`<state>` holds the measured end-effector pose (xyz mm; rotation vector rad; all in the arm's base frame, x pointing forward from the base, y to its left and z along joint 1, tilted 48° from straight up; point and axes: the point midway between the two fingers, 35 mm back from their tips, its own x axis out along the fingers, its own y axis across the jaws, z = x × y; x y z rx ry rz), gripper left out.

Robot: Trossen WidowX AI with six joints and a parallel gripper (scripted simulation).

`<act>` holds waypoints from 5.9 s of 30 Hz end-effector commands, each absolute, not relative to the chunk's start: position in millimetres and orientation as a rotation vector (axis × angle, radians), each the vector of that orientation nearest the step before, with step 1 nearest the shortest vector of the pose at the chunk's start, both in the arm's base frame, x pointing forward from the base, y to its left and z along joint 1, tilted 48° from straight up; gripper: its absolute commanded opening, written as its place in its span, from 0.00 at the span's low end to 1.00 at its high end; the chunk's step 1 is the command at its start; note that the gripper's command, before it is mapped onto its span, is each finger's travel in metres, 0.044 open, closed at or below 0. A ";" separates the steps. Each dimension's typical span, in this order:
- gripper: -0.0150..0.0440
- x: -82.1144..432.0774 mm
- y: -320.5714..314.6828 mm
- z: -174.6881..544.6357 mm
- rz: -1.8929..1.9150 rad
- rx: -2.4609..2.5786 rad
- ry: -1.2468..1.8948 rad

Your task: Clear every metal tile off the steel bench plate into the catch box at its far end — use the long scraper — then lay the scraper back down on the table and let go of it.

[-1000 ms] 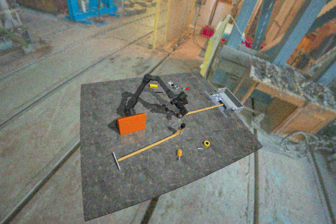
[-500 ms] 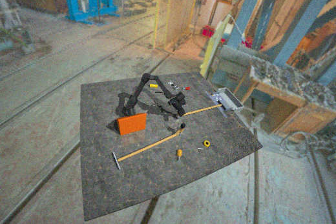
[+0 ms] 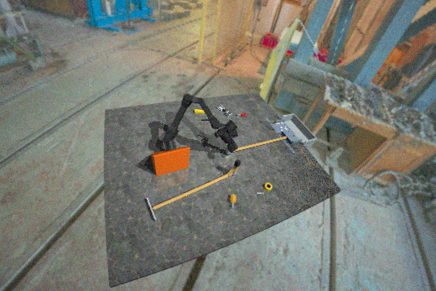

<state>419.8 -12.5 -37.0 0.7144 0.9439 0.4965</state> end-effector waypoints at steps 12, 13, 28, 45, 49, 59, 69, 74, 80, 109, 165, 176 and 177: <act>0.25 397.3 -17.5 -31.1 0.495 0.709 0.923; 0.25 395.7 -17.4 -31.0 0.495 0.710 0.923; 0.25 371.9 -15.2 -28.8 0.494 0.712 0.920; 0.48 356.1 -10.3 -31.7 0.491 0.722 0.937; 0.65 356.1 -10.3 -31.7 0.491 0.722 0.937; 1.00 349.6 -20.3 -24.8 0.490 0.720 0.939; 1.00 336.5 -36.9 -10.8 0.491 0.720 0.939; 1.00 329.3 -44.4 -3.1 0.492 0.721 0.936; 1.00 324.6 -50.1 3.0 0.491 0.724 0.931; 1.00 333.7 -187.3 119.7 0.279 0.835 0.425; 1.00 315.0 -223.3 158.8 0.257 0.823 0.288; 1.00 336.8 -178.8 109.6 0.296 0.835 0.443; 1.00 338.1 -174.3 105.2 0.300 0.834 0.459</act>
